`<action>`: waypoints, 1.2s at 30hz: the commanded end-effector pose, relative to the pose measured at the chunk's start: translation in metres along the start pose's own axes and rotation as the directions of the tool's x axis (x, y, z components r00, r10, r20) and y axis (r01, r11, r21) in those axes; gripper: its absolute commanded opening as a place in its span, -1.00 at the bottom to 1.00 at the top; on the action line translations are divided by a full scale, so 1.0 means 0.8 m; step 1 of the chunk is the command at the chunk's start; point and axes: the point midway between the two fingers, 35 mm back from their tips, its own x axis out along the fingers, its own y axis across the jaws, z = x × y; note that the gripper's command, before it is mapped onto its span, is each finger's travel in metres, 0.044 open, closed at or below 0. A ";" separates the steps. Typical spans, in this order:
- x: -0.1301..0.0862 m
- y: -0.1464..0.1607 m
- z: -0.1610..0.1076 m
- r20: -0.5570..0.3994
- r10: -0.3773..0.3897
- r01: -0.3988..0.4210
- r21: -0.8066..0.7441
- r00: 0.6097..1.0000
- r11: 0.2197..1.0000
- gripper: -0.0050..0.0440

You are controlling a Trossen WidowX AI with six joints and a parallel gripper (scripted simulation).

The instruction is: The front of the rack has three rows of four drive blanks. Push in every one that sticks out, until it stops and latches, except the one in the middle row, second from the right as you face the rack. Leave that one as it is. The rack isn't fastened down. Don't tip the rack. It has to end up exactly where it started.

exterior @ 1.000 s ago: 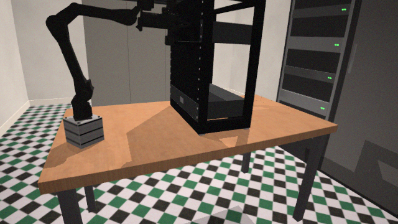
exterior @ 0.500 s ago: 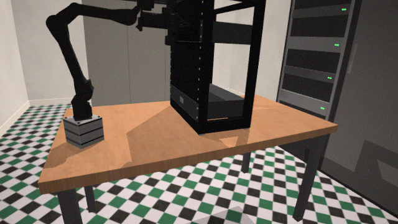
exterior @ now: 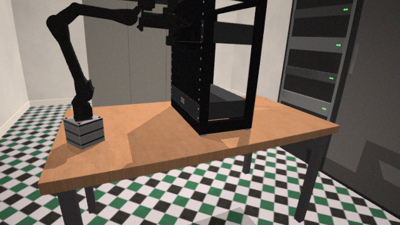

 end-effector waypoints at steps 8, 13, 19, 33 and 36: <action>-0.003 0.024 0.001 0.001 0.042 -0.042 0.004 0.999 0.999 -0.80; -0.003 0.024 0.001 0.001 0.042 -0.042 0.004 0.999 0.999 -0.80; -0.003 0.024 0.001 0.001 0.042 -0.042 0.004 0.999 0.999 -0.80; 0.001 0.027 0.001 0.001 0.042 -0.042 0.004 0.999 0.999 -0.80; 0.001 0.027 0.001 0.001 0.042 -0.042 0.004 0.999 0.999 -0.80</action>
